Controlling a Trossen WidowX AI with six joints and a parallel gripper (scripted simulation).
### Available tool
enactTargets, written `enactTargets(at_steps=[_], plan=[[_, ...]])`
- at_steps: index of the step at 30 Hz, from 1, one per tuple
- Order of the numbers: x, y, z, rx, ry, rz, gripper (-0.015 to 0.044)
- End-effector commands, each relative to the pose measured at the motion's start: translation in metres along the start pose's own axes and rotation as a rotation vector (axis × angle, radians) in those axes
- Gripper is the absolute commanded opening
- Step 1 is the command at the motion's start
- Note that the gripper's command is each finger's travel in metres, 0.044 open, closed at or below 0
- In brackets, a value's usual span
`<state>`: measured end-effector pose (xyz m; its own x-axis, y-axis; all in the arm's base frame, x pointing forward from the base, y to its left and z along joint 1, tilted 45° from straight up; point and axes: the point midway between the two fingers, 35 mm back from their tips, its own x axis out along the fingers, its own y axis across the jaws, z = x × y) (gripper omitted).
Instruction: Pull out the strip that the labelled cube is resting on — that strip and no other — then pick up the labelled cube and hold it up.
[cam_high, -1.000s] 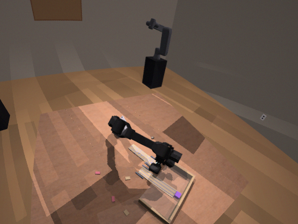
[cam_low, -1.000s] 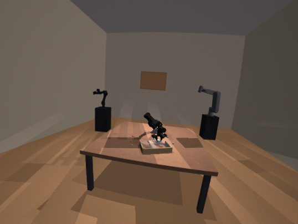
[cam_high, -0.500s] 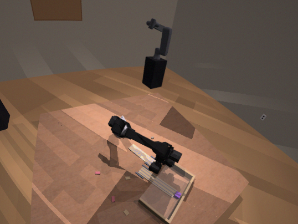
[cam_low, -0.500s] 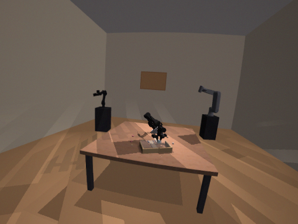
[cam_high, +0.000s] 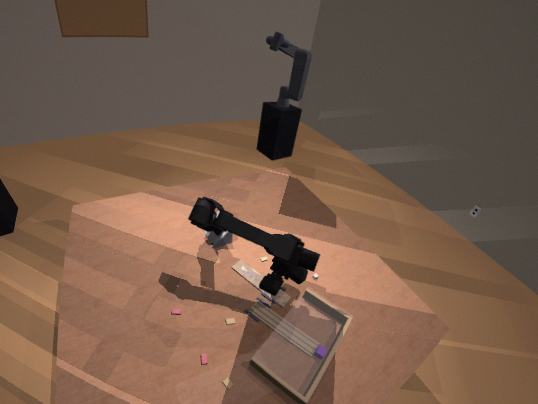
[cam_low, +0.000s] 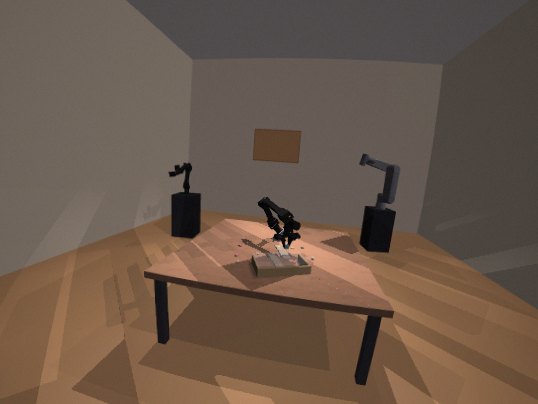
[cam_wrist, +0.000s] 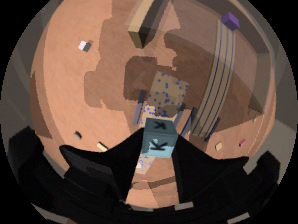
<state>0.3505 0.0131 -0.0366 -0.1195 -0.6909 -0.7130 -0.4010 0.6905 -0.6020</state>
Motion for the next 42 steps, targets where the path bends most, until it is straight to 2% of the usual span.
enactTargets(at_steps=[1, 14, 23, 42], plan=[[-0.001, 0.001, -0.007, 0.009, 0.004, 0.005, 0.0], [-0.001, 0.014, -0.046, 0.007, 0.005, 0.005, 0.0], [-0.036, 0.014, -0.046, 0.007, 0.005, 0.006, 0.0], [-0.037, 0.014, -0.046, 0.007, 0.005, 0.006, 0.0]])
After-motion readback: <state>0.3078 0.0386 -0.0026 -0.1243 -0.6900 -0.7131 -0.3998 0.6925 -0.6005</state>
